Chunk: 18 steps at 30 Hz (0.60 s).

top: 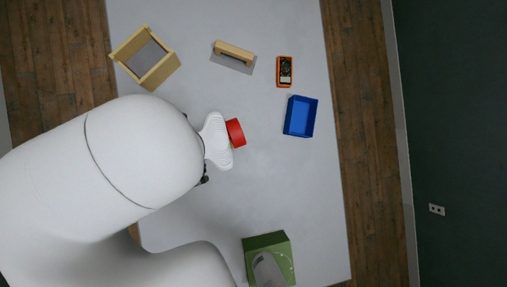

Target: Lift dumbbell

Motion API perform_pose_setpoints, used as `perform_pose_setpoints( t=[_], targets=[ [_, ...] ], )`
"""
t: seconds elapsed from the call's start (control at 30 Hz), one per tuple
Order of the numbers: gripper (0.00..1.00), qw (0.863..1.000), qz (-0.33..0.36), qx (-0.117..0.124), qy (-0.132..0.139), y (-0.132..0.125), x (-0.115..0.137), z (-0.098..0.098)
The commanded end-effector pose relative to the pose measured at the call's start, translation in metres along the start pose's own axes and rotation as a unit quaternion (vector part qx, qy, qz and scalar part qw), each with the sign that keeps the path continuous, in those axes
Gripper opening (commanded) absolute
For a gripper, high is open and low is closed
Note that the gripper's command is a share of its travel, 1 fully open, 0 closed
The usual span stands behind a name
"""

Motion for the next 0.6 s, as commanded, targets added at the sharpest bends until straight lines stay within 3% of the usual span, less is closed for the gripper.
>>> perform_pose_setpoints(
  t=[0.0, 0.2, 0.57],
  targets=[
    [1.00, 1.000, -0.001, 0.001, 0.000, 0.000, 0.002, -0.001],
    [1.00, 1.000, -0.017, -0.002, -0.001, -0.002, 0.022, -0.006],
    [1.00, 1.000, -0.018, -0.002, 0.000, -0.002, 0.023, -0.007]
  ],
)
Point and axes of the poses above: the point where the finger pads meet when closed, its own z axis out along the fingers, its own y axis across the jaws, x = y × z, the point moved 5 cm from there along -z, back along the fingers, and after that the axes turned 2 degrees about z, right-handed, at the moved point
